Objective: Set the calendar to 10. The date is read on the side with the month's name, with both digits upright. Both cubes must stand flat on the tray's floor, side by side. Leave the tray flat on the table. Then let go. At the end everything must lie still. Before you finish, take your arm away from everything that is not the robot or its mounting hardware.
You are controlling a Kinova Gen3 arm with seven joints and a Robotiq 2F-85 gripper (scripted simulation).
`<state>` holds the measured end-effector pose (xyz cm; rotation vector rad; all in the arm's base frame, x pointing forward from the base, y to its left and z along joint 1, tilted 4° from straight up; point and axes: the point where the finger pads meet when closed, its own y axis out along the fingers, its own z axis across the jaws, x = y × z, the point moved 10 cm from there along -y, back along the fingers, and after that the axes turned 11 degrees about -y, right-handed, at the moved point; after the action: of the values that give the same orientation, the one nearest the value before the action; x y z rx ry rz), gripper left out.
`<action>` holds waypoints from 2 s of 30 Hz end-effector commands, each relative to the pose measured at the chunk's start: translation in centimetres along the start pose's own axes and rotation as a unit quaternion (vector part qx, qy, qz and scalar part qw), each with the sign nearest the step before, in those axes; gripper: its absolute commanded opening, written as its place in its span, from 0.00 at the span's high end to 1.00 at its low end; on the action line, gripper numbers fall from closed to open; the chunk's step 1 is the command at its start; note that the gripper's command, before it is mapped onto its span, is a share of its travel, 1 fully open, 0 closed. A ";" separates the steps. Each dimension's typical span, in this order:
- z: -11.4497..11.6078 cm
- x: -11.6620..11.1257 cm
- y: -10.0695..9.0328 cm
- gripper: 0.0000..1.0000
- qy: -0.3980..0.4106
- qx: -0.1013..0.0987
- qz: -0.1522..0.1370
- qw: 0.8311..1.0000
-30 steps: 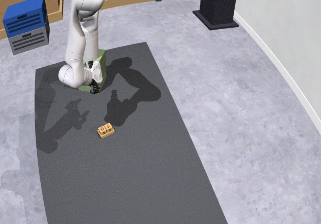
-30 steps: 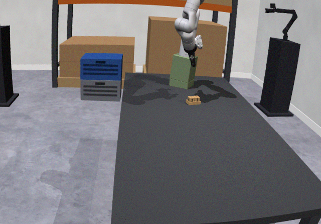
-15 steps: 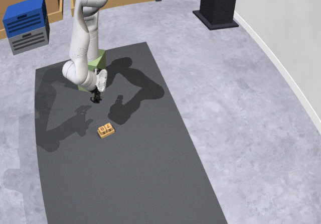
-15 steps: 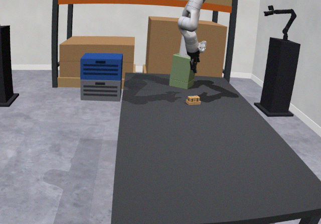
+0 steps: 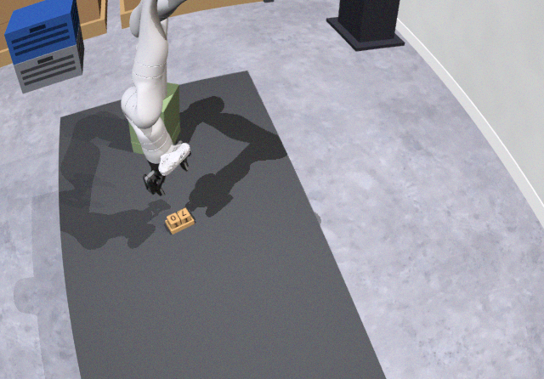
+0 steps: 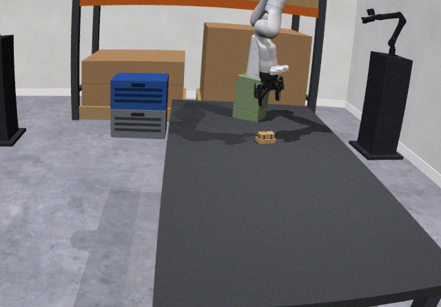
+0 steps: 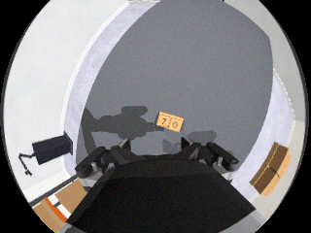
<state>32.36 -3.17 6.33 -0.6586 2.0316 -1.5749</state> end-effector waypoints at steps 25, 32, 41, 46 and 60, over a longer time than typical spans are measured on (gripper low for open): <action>1.1 -0.6 -0.8 0.00 0.150 0.100 0.007 0.984; 1.2 -0.6 -0.7 0.00 0.147 0.100 0.007 0.984; 1.4 -0.4 -0.5 0.00 0.109 0.103 -0.004 0.989; 1.3 0.1 0.1 0.00 0.038 0.099 -0.020 0.994; 1.5 0.8 1.9 0.00 -0.229 0.082 -0.059 0.968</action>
<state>32.78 -3.82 4.66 -0.9386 1.6153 -1.5378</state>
